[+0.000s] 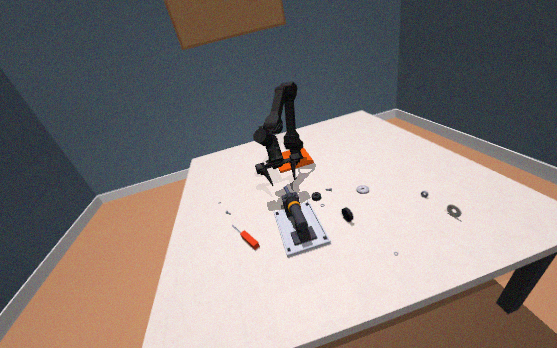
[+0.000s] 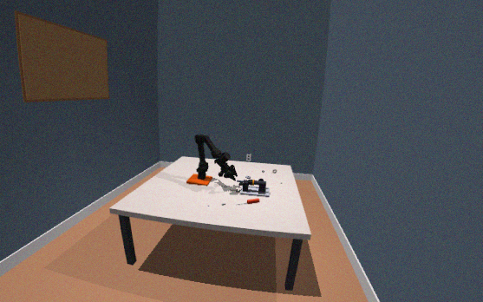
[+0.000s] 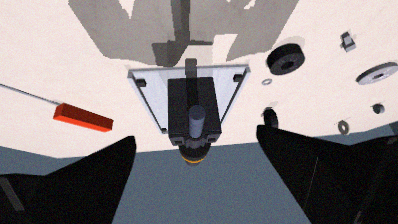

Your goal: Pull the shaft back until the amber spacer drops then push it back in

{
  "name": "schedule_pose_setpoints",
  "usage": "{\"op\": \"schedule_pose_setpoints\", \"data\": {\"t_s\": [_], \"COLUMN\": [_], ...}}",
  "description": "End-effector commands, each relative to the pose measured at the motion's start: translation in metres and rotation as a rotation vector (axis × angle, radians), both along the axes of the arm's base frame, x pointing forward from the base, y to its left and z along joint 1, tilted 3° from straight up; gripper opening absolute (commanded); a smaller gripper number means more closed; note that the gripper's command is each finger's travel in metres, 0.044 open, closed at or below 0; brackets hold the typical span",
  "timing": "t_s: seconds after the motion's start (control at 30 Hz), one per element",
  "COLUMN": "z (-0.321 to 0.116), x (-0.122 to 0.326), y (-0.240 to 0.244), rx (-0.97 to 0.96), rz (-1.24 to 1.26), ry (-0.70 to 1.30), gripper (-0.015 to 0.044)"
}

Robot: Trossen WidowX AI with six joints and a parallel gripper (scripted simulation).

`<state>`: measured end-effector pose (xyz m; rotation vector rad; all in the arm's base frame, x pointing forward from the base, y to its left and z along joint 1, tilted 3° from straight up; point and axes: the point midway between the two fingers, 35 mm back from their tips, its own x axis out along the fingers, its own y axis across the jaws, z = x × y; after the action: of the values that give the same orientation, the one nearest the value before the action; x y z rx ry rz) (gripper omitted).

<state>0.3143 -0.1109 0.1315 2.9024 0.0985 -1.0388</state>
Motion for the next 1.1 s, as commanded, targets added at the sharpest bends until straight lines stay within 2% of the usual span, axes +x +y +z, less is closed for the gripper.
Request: {"op": "schedule_pose_setpoints", "data": {"t_s": [0.0, 0.17, 1.07], "z": [-0.0089, -0.0154, -0.0154], "x": [0.0, -0.0047, -0.0047], "y": [-0.001, 0.0005, 0.0005], "rx": [0.02, 0.028, 0.028], "rz": [-0.004, 0.005, 0.005], "ry": [-0.085, -0.234, -0.234], "gripper": [0.044, 0.044, 0.044]}}
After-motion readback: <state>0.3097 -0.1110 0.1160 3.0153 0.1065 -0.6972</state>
